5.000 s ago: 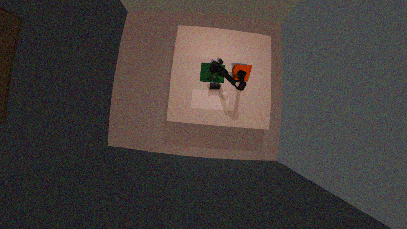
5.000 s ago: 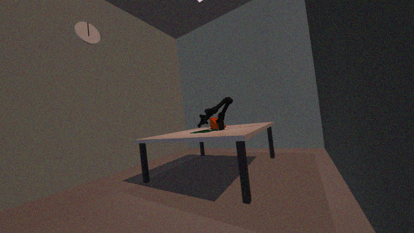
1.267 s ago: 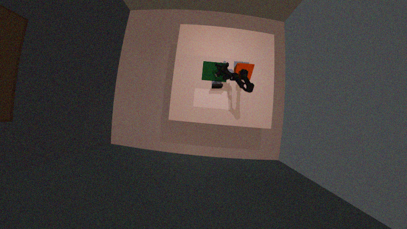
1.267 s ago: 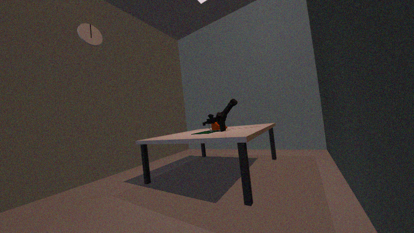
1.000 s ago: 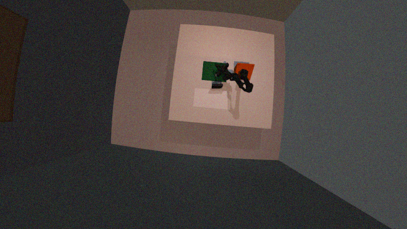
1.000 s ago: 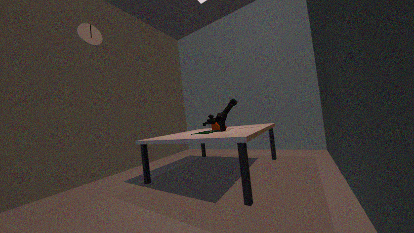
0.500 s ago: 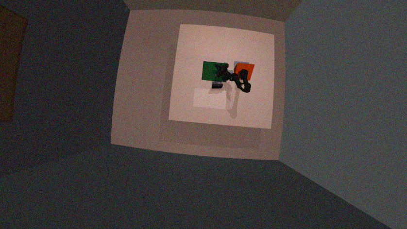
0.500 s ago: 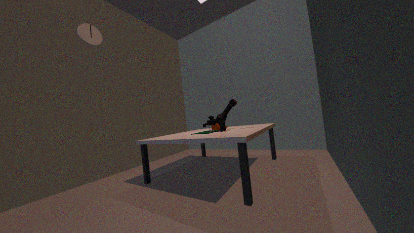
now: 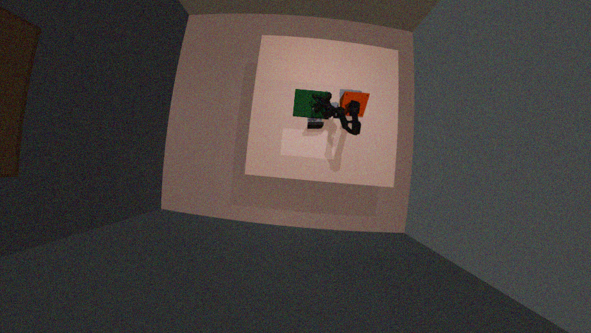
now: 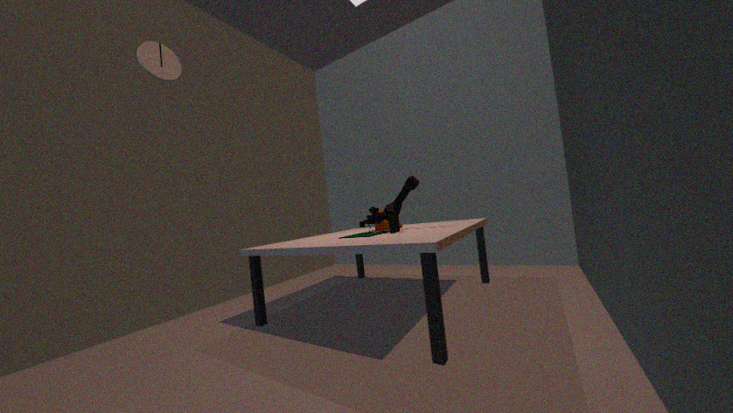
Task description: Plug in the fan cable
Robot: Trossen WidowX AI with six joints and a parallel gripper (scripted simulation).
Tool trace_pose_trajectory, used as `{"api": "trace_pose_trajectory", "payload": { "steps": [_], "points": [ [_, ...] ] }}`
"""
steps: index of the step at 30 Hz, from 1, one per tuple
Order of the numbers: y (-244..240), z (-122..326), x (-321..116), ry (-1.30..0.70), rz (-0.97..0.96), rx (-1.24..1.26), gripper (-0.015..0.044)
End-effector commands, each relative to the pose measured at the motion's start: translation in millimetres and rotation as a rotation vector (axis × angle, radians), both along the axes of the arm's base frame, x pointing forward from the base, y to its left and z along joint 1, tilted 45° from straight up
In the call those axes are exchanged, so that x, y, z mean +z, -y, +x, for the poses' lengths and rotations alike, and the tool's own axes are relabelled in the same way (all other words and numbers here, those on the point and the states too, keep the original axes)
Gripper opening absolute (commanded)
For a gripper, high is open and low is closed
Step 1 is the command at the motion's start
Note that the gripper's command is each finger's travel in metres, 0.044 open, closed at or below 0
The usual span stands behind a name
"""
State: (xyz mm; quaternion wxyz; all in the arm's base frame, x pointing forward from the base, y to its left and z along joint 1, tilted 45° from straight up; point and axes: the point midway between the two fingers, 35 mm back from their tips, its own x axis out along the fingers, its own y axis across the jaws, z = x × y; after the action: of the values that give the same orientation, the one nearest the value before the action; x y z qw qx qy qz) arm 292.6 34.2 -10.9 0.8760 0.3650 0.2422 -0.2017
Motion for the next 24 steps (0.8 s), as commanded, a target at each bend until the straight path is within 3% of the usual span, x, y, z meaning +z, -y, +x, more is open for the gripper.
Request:
{"api": "trace_pose_trajectory", "payload": {
  "steps": [1,24],
  "points": [
    [-2.3,-0.2,-2.3,0.003,0.001,-0.004,0.0],
    [-16.2,-3.0,-16.6,0.002,0.001,-0.004,0.0]
  ]
}}
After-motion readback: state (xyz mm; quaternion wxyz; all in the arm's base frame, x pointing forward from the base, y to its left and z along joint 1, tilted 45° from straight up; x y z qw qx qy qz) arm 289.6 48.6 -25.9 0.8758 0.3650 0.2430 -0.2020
